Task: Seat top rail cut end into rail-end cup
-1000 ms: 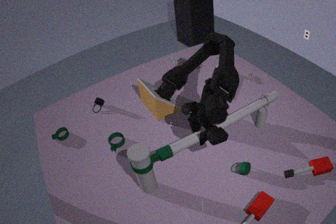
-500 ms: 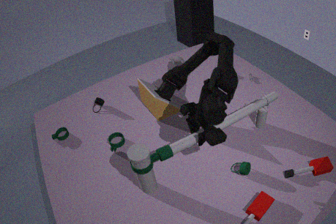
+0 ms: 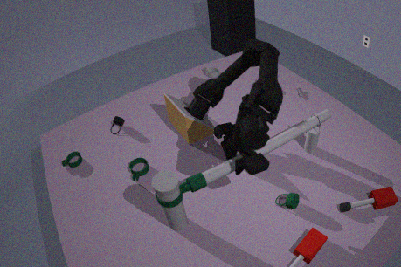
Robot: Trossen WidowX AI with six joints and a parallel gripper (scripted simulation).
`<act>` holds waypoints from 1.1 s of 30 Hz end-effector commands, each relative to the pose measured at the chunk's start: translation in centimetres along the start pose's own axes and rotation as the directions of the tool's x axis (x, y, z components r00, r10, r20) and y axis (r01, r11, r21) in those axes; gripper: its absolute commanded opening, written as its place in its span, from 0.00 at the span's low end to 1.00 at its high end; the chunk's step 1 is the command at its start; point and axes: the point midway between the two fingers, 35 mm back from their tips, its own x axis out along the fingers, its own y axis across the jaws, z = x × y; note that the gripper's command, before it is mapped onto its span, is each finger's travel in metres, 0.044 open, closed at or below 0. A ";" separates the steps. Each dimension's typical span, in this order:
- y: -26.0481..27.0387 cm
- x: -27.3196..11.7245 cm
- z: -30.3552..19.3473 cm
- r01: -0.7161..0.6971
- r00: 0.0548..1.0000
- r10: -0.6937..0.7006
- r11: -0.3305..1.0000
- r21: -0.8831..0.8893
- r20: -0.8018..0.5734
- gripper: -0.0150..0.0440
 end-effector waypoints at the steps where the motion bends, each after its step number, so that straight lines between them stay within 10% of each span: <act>1: 0.0 0.0 0.0 0.000 1.000 0.000 1.000 0.000 0.000 0.25; 5: 0.0 0.0 0.0 0.000 1.000 0.000 1.000 0.000 0.000 0.25; 22: 0.0 -2.8 1.7 -0.001 1.000 0.001 1.000 0.001 0.000 1.00; 33: 0.0 -6.2 2.7 0.007 1.000 -0.007 1.000 -0.004 -0.005 1.00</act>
